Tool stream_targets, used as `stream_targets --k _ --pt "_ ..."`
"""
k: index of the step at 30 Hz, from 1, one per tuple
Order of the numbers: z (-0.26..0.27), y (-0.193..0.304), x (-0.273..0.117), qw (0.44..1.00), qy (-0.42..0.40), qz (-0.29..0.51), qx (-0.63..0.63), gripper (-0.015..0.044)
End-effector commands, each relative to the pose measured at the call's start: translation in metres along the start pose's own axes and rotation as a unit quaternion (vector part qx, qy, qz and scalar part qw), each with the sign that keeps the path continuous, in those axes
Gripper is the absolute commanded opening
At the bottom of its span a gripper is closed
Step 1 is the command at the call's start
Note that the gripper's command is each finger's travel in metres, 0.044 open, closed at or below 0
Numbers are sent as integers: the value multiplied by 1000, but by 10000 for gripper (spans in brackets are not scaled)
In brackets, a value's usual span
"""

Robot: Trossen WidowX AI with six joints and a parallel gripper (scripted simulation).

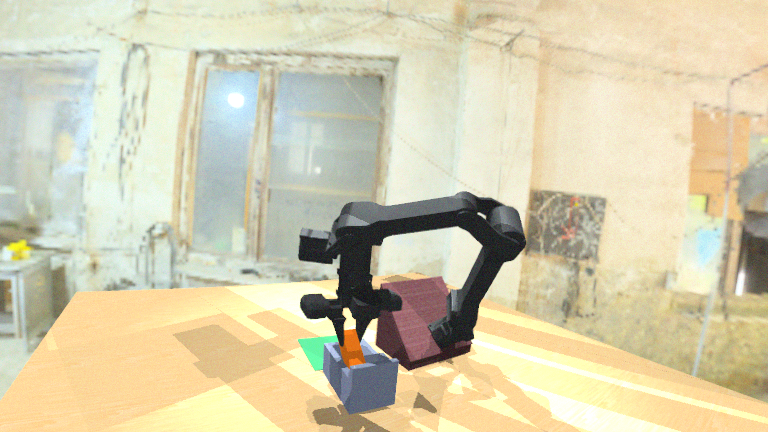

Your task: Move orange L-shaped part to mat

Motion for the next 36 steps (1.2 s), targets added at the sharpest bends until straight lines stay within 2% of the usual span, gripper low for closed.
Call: stream_targets --k 1,36 --pt "0 0 -8 1000 1 0 -2 0" --pt "0 0 -64 1000 1 0 0 0"
Point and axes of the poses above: the point midway between the two fingers, 35 mm back from their tips, its own x axis out along the fingers, its own z axis across the jaws, y = z × x, the point moved 9 cm from there along -x, back along the fingers, and after that the axes turned 9 degrees about x, right-handed, at the moved point
